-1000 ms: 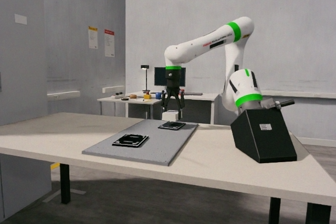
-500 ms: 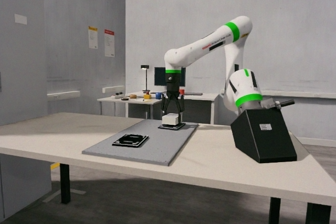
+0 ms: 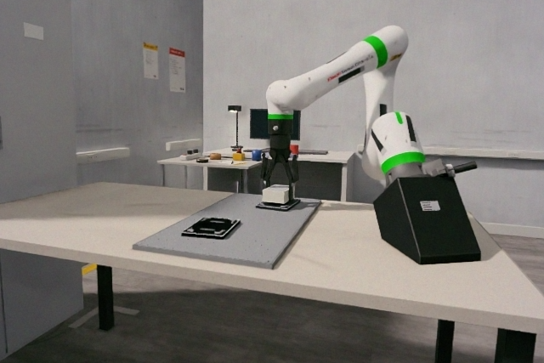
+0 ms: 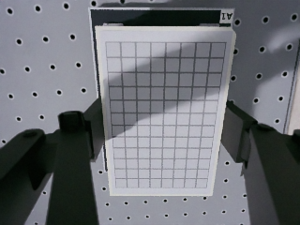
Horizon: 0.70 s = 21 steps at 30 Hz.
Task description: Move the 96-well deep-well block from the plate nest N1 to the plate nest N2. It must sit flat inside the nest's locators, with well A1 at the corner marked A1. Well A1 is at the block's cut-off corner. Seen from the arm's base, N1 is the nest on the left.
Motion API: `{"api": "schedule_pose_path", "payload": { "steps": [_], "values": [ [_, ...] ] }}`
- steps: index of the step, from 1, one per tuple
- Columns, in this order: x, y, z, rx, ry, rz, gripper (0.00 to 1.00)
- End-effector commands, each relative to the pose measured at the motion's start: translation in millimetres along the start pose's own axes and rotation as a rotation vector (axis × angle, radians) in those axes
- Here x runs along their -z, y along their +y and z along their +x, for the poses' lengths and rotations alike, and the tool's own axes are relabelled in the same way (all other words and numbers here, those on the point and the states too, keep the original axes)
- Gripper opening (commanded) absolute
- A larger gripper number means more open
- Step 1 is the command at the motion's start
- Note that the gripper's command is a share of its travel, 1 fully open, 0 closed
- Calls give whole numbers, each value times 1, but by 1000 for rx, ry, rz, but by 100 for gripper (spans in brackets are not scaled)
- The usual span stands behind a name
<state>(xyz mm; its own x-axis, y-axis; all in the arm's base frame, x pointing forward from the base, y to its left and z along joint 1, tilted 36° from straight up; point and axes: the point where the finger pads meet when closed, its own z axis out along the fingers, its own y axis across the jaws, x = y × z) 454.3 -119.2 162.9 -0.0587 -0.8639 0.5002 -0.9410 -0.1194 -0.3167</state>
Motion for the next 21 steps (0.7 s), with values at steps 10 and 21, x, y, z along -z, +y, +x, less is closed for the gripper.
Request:
{"api": "schedule_pose_path", "payload": {
  "steps": [10, 21],
  "values": [
    [0, -1, 0, 0, 0, 1, 10],
    [-2, -1, 0, 0, 0, 1, 10]
  ]
}}
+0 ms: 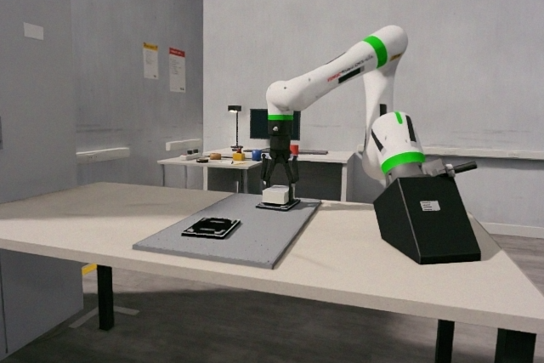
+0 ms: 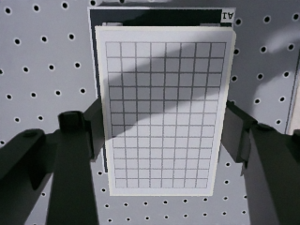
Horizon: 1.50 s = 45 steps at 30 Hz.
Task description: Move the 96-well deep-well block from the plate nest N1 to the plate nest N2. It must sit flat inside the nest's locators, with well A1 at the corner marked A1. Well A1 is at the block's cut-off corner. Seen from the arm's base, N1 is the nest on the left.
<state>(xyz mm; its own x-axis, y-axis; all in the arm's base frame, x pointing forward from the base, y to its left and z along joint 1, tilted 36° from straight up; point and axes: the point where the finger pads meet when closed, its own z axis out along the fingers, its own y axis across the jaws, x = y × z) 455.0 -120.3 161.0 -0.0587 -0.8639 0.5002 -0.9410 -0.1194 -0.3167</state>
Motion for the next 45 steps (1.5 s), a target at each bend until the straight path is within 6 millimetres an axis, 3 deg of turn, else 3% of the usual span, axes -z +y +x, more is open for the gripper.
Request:
{"api": "schedule_pose_path", "payload": {
  "steps": [1, 45],
  "values": [
    [0, -1, 0, 0, 0, 1, 10],
    [-6, -1, 0, 0, 0, 1, 10]
  ]
}}
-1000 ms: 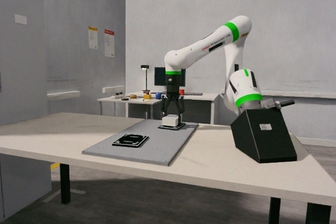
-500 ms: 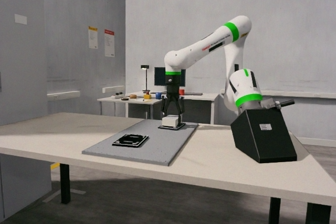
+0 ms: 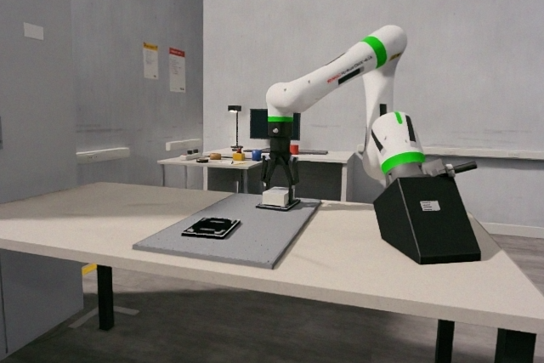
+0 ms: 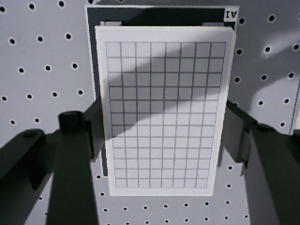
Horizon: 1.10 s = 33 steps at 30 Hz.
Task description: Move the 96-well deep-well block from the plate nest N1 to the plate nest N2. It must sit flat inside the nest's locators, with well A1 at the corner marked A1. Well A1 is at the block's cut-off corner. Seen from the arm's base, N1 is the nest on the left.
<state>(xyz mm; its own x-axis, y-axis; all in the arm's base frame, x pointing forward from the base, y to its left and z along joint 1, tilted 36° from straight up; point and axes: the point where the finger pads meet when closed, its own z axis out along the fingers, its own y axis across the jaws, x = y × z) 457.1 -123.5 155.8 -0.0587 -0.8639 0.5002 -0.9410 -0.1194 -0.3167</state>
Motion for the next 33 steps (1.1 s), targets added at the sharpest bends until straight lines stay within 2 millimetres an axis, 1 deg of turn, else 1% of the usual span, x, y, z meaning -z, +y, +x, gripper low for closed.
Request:
{"api": "schedule_pose_path", "payload": {
  "steps": [1, 13, 14, 33],
  "values": [
    [0, -1, 0, 0, 0, 1, 10],
    [-2, -1, 0, 0, 0, 1, 10],
    [-2, -1, 0, 0, 0, 1, 100],
    [-2, -1, 0, 0, 0, 1, 100]
  ]
}}
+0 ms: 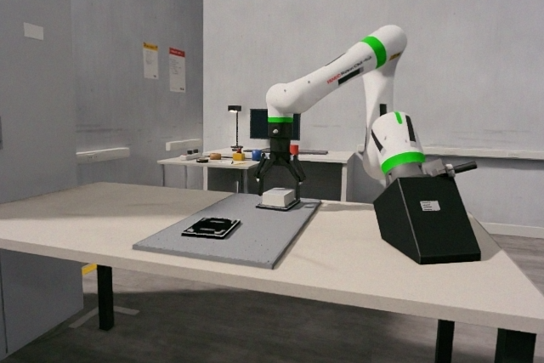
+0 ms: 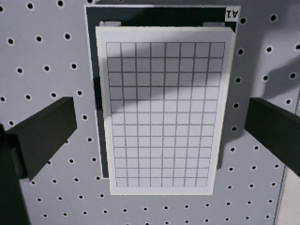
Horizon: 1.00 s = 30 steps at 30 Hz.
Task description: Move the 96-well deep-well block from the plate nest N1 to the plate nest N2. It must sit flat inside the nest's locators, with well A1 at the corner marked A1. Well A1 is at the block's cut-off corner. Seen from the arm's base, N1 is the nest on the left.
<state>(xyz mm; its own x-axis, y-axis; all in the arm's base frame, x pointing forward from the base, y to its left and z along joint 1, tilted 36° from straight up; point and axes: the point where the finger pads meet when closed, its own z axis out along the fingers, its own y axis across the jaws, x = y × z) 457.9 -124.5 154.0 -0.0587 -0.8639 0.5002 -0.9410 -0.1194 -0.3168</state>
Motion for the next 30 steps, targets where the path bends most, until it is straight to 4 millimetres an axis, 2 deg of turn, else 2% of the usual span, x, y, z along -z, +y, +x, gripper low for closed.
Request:
{"api": "schedule_pose_path", "payload": {
  "steps": [1, 30],
  "values": [
    [1, -1, 0, 0, 0, 1, 100],
    [67, -1, 0, 0, 0, 1, 100]
  ]
}}
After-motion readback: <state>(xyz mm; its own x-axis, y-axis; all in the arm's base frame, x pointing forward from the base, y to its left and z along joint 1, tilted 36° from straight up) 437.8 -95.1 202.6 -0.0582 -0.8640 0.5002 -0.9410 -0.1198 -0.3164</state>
